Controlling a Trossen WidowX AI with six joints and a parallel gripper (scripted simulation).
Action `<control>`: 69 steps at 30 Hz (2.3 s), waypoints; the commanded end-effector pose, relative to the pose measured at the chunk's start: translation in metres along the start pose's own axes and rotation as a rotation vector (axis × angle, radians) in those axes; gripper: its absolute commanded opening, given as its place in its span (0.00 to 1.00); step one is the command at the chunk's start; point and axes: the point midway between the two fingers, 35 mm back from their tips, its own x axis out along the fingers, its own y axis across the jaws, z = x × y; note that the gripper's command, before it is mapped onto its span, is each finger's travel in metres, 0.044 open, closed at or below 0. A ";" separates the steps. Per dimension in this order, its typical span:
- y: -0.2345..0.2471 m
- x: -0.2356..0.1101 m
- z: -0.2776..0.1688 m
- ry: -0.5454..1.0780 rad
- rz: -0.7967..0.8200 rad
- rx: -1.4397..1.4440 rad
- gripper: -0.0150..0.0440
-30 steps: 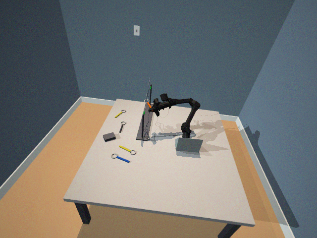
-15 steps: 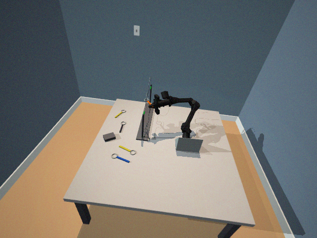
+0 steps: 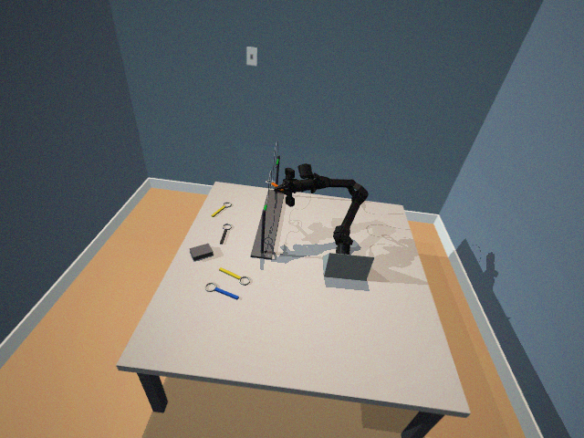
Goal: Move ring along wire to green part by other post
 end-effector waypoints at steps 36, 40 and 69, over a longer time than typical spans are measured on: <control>-0.001 -0.003 0.007 -0.040 -0.172 -0.324 0.00; -0.006 -0.003 0.009 -0.050 -0.215 -0.401 0.00; -0.037 -0.013 0.033 -0.121 -0.525 -0.951 0.00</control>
